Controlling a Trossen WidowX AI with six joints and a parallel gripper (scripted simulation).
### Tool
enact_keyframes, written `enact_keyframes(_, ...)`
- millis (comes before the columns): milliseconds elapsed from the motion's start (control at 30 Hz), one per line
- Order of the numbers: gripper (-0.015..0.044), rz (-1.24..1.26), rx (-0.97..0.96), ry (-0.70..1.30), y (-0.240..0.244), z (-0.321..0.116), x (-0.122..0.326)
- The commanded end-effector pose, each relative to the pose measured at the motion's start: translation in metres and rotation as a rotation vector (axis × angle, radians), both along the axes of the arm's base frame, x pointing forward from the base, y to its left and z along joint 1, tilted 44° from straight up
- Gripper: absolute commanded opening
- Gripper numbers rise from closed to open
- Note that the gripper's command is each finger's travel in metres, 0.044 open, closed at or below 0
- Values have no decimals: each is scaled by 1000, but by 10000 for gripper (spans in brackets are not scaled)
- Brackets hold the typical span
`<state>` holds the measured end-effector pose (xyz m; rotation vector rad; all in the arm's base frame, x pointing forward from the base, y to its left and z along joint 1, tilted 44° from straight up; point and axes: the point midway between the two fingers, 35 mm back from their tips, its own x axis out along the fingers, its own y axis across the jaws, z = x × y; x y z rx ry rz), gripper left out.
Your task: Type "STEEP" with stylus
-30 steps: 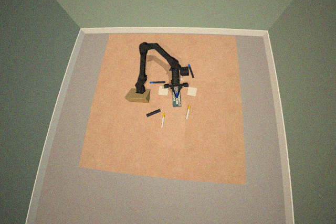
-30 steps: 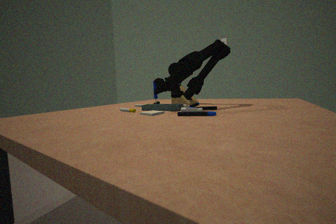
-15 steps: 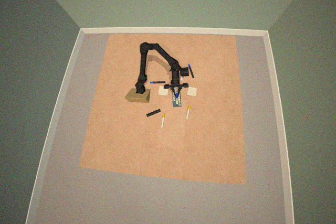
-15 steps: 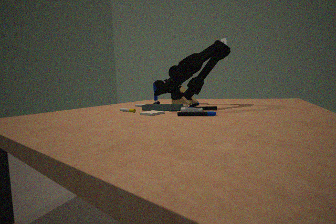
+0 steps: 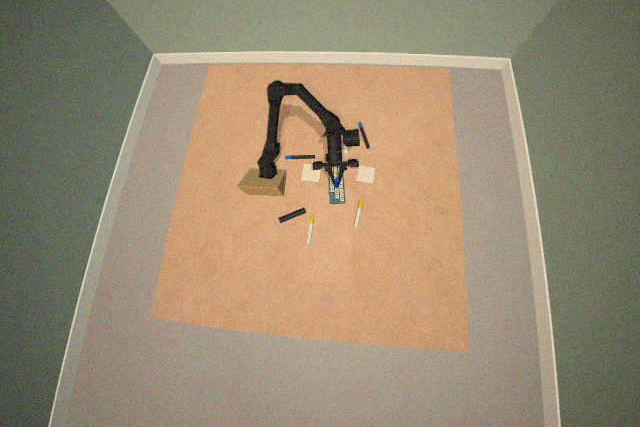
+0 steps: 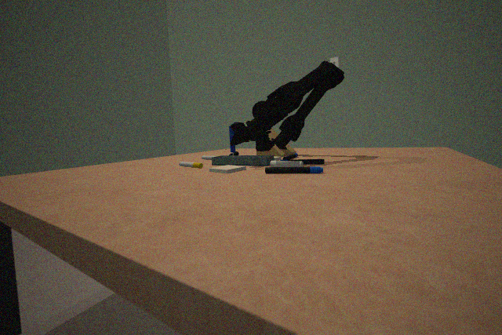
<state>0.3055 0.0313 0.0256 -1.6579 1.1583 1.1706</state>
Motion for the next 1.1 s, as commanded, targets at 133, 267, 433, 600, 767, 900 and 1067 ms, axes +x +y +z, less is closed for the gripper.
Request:
enact_keyframes(133,81,-4,-2,-3,1,-1,0)
enact_keyframes(267,81,-4,-2,-3,1,-1,0)
enact_keyframes(433,81,-4,-3,-3,-6,6,2)
enact_keyframes(600,81,-4,-4,-3,-23,23,5)
enact_keyframes(767,84,-11,-2,-5,-24,23,5)
enact_keyframes(900,58,-11,-2,-5,-24,23,5)
enact_keyframes(1067,0,-10,-2,-4,-19,30,0)
